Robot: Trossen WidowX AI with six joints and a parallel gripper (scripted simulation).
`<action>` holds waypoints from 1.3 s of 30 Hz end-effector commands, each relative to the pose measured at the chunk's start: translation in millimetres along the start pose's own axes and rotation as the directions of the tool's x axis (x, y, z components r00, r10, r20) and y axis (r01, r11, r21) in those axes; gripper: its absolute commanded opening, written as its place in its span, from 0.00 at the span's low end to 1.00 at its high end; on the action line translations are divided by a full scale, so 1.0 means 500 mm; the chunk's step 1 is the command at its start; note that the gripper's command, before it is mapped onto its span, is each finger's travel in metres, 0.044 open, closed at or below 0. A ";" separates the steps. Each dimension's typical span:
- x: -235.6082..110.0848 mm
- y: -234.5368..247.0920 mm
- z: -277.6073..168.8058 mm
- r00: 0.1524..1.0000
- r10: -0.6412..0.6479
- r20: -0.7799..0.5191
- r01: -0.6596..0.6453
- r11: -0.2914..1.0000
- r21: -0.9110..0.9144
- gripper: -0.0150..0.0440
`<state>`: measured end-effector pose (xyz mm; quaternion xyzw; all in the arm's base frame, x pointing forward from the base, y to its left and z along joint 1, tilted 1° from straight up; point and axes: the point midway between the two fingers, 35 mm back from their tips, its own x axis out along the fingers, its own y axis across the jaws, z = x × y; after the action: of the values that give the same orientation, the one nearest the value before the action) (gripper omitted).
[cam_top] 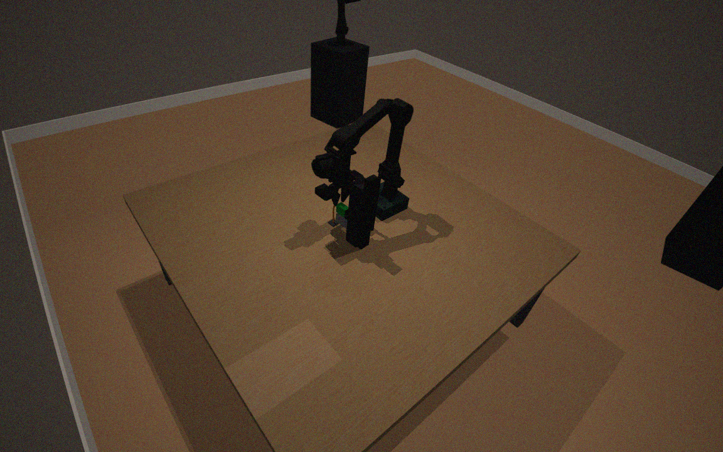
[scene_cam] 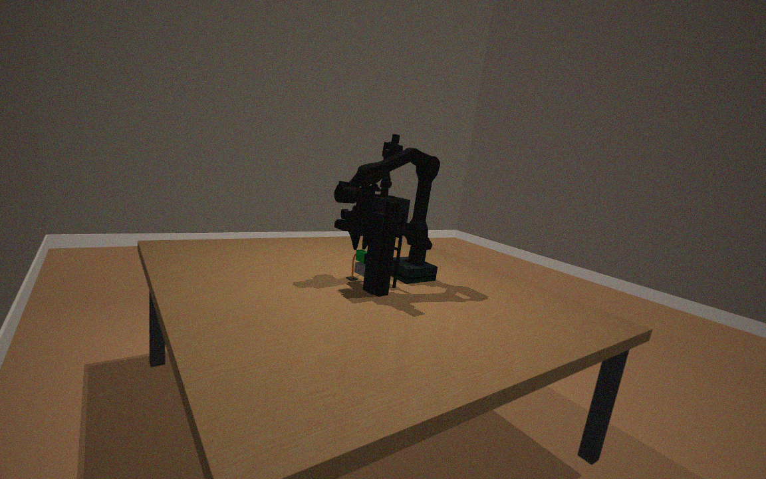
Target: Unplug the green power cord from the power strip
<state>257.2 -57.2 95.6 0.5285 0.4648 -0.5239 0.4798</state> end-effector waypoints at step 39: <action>0.023 -0.003 -0.018 1.000 -0.001 -0.002 0.001 1.000 -0.001 0.34</action>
<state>255.7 -48.4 84.1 0.5274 0.4667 -0.5250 0.4780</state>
